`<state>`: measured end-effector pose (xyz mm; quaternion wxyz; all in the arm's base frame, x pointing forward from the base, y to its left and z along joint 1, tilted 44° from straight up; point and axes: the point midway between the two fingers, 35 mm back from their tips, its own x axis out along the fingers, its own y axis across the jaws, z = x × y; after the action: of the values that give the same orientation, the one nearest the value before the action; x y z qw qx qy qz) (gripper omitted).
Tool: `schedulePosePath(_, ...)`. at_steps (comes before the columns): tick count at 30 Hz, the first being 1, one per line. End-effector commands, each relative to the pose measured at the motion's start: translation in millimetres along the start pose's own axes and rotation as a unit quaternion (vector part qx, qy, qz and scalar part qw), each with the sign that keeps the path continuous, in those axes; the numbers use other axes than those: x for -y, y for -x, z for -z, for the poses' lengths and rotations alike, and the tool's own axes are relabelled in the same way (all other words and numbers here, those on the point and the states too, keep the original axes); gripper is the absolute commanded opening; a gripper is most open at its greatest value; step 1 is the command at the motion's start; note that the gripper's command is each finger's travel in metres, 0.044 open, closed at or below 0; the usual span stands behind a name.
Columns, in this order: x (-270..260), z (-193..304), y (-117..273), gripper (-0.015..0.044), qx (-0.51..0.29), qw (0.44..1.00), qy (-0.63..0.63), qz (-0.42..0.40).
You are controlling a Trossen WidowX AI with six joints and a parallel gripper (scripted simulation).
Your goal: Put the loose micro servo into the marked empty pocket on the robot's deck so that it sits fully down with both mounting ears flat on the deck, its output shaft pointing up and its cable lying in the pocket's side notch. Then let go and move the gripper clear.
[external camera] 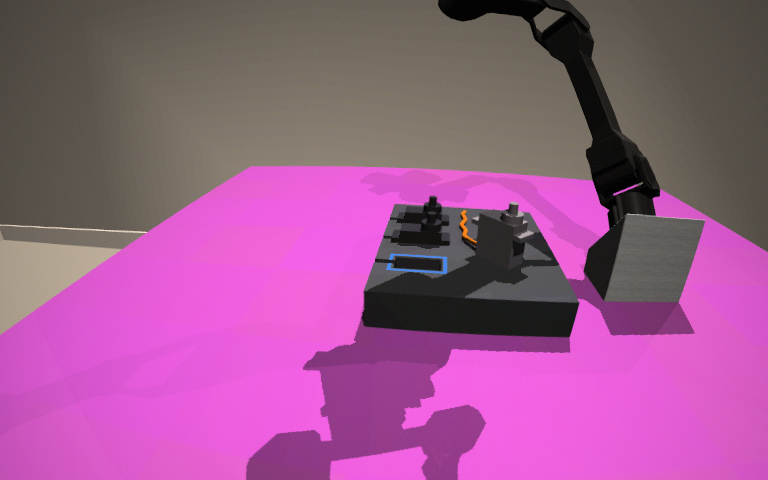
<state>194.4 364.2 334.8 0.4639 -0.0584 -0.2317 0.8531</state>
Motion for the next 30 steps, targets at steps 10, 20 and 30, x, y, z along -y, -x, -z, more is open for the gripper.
schedulePosePath(10,18,13,-1,0.0440,0.005,0.992,-0.117,0.053)
schedulePosePath(20,38,40,0,0.0440,0.005,0.955,-0.269,0.127)
schedulePosePath(30,52,75,5,0.0440,-0.004,0.889,-0.409,0.205)
